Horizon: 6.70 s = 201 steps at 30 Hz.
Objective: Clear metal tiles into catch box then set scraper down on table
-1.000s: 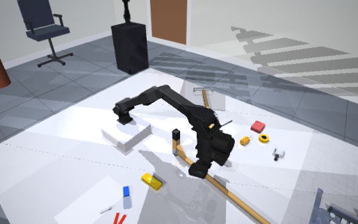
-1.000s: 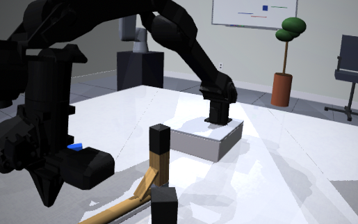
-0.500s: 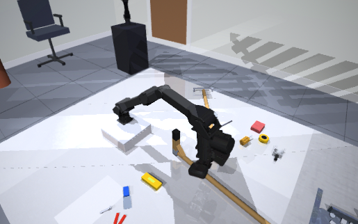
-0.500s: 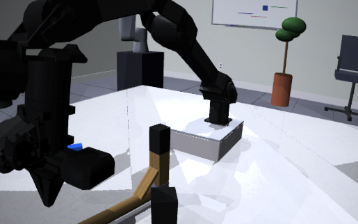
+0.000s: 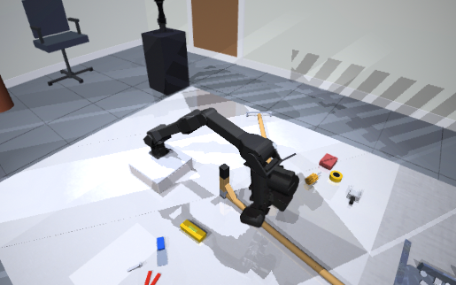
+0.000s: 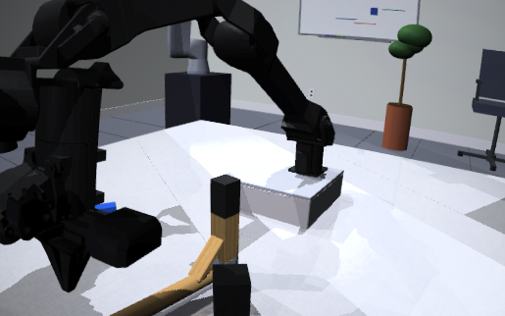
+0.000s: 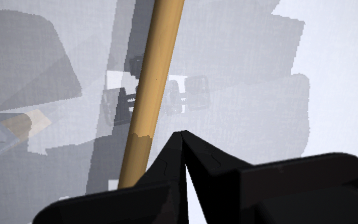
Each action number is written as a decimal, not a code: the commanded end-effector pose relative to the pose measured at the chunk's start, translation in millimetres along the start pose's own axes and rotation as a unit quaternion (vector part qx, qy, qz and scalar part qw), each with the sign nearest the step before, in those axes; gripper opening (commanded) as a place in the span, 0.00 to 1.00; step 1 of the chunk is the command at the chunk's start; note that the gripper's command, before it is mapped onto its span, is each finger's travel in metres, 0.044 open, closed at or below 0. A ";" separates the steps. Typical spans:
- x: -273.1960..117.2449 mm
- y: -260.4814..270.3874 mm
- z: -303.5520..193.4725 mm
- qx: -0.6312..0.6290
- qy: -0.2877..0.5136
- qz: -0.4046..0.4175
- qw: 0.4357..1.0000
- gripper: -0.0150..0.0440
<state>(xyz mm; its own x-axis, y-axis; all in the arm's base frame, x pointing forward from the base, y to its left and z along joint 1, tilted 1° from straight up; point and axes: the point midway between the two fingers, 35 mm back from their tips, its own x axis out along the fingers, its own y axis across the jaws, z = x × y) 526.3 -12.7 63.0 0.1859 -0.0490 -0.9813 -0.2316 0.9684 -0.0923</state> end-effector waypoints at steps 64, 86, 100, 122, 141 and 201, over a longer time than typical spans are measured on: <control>-0.1 0.0 0.0 0.000 0.000 0.000 1.000 0.25; -0.1 0.0 0.0 0.000 0.000 0.000 1.000 0.25; -0.1 0.0 0.0 0.000 0.000 0.000 1.000 0.25; -53.7 11.5 4.6 0.003 -0.051 -0.025 0.998 0.97; -120.3 27.9 -1.3 0.010 -0.120 -0.052 0.991 1.00; -287.3 72.7 -86.1 0.048 -0.354 -0.088 0.930 1.00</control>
<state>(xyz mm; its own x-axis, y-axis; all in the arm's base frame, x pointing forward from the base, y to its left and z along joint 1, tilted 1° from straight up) 383.5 50.1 318.8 0.7848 -0.0701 -0.6157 -0.0688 0.9776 -0.1990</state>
